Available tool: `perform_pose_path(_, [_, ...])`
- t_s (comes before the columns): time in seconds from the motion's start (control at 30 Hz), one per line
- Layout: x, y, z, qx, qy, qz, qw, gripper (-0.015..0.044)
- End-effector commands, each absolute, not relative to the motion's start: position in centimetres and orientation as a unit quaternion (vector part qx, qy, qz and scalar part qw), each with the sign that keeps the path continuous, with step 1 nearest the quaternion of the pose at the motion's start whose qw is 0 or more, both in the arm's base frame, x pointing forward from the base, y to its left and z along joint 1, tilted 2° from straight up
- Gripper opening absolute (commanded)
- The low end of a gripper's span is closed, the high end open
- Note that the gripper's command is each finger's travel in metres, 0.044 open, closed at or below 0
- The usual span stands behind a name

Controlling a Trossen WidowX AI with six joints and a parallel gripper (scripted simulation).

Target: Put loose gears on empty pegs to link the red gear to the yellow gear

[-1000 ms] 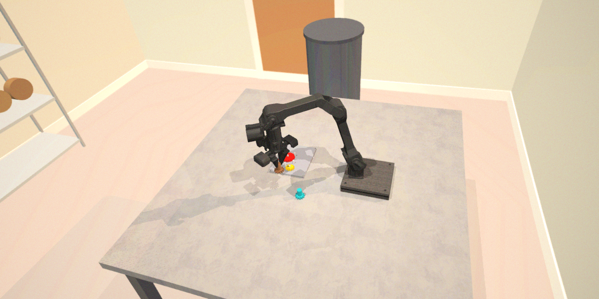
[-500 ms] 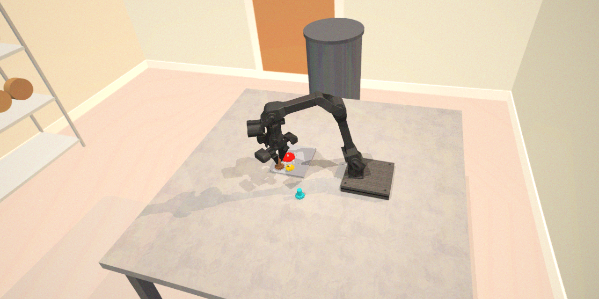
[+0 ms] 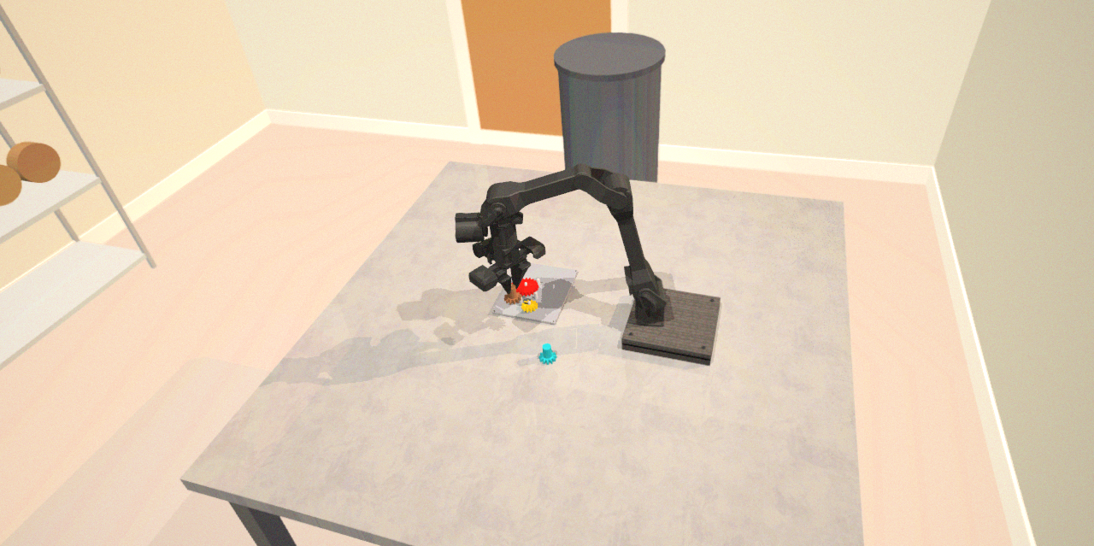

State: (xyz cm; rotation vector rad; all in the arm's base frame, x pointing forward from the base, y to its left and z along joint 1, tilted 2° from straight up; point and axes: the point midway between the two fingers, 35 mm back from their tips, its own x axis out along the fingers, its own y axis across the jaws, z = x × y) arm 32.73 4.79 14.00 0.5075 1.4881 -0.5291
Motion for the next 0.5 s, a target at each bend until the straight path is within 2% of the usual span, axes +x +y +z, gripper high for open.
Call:
perform_pose_path(0.0, [32.7, 3.7, 13.6, 0.223, 0.661, -0.235, 0.677, 0.0])
perform_pose_path(0.47, [32.4, 0.2, 12.2, 0.222, 0.661, -0.236, 0.677, 0.0])
